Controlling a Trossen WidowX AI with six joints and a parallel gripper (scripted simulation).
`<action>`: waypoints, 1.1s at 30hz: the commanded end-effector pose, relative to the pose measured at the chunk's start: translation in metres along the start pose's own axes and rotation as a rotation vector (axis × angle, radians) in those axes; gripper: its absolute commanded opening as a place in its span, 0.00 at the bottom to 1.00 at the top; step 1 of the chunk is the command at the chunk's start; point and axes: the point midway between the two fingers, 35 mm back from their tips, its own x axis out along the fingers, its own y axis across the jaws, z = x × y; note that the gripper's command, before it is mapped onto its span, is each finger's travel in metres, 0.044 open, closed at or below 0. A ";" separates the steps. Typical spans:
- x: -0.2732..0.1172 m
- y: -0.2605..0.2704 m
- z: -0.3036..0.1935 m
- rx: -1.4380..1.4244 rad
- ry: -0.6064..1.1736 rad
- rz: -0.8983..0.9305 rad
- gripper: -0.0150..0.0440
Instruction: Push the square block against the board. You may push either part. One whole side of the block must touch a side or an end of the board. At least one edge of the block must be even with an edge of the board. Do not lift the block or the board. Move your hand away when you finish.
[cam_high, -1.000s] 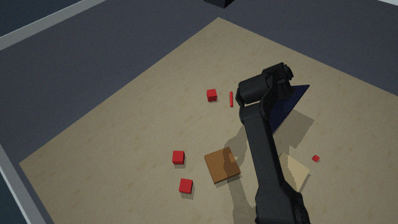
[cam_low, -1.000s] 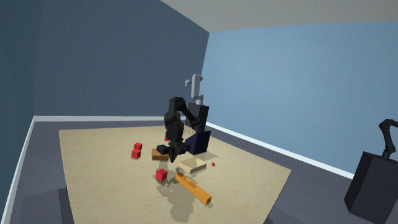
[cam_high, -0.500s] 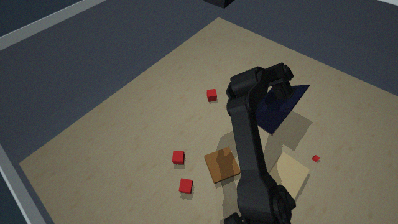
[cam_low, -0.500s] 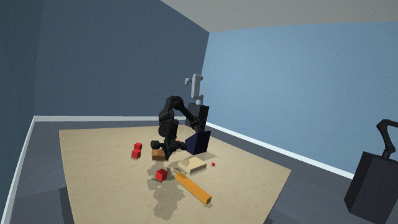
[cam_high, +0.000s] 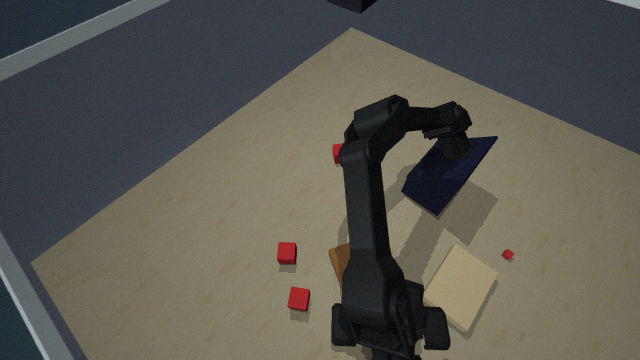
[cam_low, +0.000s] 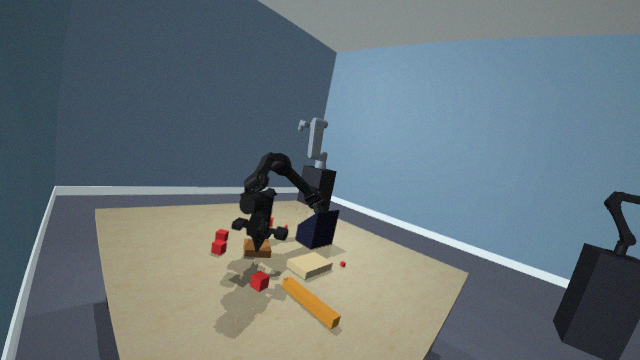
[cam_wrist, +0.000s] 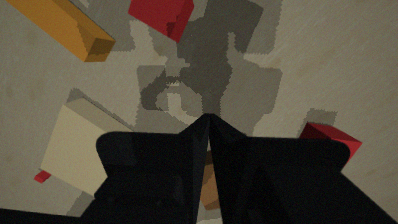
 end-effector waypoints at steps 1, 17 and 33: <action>0.003 -0.011 -0.008 0.127 0.008 -0.002 0.25; 0.005 -0.058 -0.039 0.683 0.015 -0.009 0.25; 0.007 -0.094 -0.071 1.164 0.020 -0.025 0.25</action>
